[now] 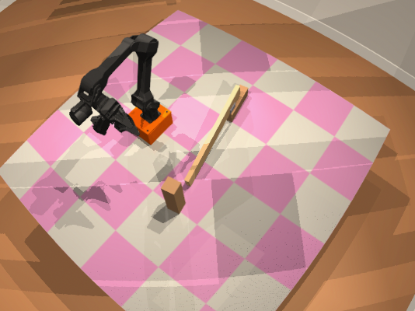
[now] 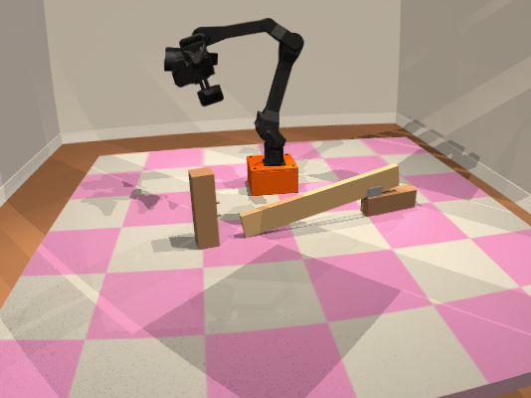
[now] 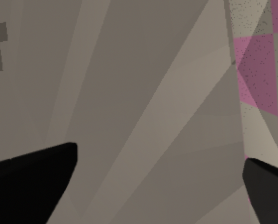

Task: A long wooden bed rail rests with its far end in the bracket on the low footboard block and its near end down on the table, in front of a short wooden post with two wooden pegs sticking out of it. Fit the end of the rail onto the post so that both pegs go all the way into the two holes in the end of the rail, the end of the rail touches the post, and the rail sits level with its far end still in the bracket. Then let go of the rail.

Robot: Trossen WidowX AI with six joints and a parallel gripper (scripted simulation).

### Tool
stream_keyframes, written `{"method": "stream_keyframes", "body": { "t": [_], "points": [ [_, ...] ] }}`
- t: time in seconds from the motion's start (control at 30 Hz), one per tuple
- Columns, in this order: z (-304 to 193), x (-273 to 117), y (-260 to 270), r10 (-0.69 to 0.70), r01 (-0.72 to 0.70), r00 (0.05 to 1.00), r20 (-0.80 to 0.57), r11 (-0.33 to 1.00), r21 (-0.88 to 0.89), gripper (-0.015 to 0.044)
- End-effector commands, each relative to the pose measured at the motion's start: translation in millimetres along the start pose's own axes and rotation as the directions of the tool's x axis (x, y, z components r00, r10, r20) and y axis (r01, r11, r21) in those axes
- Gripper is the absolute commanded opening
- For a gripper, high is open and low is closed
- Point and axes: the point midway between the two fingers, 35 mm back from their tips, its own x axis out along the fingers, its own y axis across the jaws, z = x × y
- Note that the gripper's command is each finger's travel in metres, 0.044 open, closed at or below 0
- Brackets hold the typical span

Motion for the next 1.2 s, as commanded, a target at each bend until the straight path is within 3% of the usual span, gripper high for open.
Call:
{"method": "stream_keyframes", "body": {
  "t": [0.0, 0.1, 0.2, 0.37, 0.5, 0.67, 0.77, 0.9, 1.07, 1.17],
  "points": [
    [0, 1, -1, -0.004, 0.004, 1.0, -0.002, 1.0, -0.006, 0.0426],
    [-1, 11, -10, -0.064, 0.061, 0.997, -0.034, 0.994, -0.093, 0.044],
    [-5, 33, -32, -0.193, 0.157, 0.976, -0.1, 0.945, -0.288, 0.044],
    [-20, 70, -76, -0.432, 0.206, 0.878, -0.207, 0.73, -0.652, 0.044],
    [-35, 97, -110, -0.605, 0.085, 0.756, -0.25, 0.47, -0.879, 0.044],
    [-57, 127, -149, -0.781, -0.239, 0.581, -0.229, 0.104, -0.965, 0.044],
    [-69, 138, -174, -0.871, -0.503, 0.463, -0.166, -0.104, -0.858, 0.044],
    [-83, 150, -206, -0.946, -0.812, 0.322, -0.036, -0.256, -0.524, 0.044],
    [-93, 164, -242, -0.964, -0.981, 0.191, 0.186, -0.184, 0.058, 0.044],
    [-96, 168, -250, -0.953, -0.97, 0.169, 0.252, -0.115, 0.216, 0.044]
  ]
}}
